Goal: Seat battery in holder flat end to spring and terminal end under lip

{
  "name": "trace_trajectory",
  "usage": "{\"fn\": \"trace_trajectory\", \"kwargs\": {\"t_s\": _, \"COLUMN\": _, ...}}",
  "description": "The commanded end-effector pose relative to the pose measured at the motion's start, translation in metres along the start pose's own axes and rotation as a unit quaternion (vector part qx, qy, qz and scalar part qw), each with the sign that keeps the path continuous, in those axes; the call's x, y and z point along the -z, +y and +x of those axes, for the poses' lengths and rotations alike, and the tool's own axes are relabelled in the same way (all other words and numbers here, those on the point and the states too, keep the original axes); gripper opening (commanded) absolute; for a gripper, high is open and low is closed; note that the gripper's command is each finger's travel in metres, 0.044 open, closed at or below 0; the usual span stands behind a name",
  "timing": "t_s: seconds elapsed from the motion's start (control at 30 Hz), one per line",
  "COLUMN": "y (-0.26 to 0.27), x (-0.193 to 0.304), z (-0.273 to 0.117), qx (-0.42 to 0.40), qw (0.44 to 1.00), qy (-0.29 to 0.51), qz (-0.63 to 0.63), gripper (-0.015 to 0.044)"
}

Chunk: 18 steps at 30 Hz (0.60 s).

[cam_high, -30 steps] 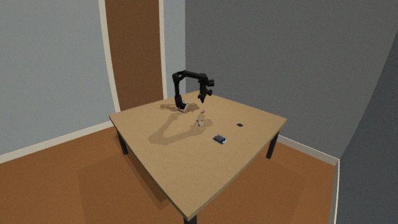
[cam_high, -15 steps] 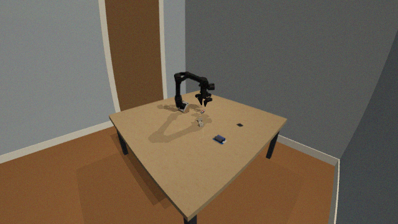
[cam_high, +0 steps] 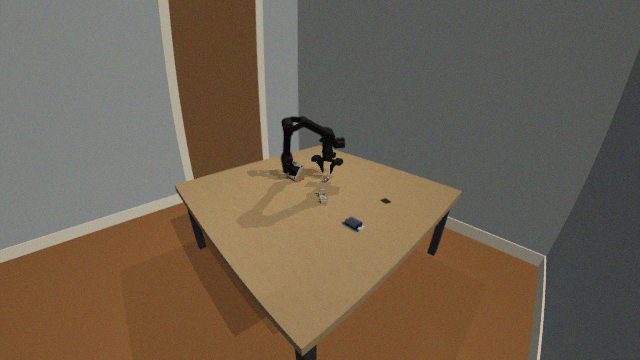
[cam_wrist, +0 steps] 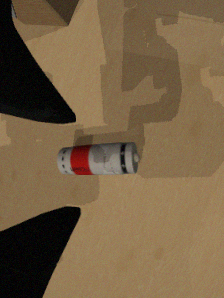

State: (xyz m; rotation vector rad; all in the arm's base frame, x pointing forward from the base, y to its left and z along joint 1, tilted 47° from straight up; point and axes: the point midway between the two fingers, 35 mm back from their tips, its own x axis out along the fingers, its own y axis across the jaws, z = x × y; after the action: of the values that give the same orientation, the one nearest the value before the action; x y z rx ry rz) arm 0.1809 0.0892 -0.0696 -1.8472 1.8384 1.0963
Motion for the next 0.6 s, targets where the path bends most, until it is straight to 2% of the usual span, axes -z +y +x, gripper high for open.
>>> {"fn": "trace_trajectory", "kwargs": {"t_s": 0.0, "y": 0.0, "x": 0.001, "z": 0.006, "qx": 0.0, "qw": 1.0, "qy": 0.002, "qz": -0.004, "gripper": 0.0242}}
{"fn": "trace_trajectory", "kwargs": {"t_s": 0.57, "y": 0.0, "x": 0.001, "z": 0.034, "qx": 0.0, "qw": 1.0, "qy": 0.003, "qz": -0.003, "gripper": 0.0242}}
